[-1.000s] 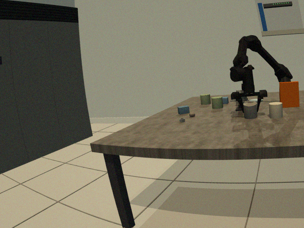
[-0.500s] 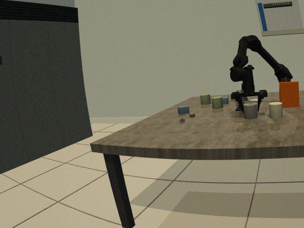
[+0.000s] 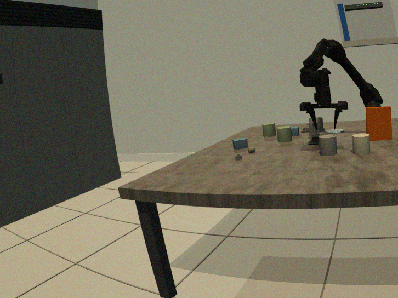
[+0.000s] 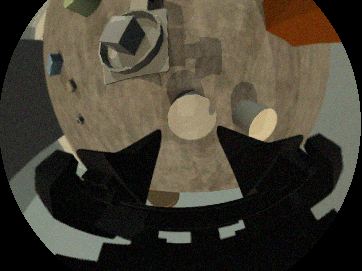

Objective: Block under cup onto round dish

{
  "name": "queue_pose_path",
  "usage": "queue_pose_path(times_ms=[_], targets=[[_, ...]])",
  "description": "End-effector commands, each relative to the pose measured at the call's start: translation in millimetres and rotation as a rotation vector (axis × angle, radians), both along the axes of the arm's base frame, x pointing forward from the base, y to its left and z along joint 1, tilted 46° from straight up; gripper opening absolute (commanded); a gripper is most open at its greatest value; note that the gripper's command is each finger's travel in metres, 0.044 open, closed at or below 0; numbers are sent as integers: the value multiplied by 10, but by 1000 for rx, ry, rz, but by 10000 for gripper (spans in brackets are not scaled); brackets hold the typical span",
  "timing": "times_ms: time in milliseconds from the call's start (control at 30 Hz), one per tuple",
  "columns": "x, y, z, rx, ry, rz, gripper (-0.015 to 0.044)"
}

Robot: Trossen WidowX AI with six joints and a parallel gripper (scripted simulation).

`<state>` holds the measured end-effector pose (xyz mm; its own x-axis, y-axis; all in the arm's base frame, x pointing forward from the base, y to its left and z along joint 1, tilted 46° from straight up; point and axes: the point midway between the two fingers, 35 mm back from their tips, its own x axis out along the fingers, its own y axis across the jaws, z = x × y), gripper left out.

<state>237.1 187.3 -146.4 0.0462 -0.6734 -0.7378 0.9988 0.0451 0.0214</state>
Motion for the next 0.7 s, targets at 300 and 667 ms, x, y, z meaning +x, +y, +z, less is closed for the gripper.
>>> queue_pose_path(times_ms=[300,667], targets=[[148,108,229,25,142,224,260],[245,26,362,-10,401,497,260]])
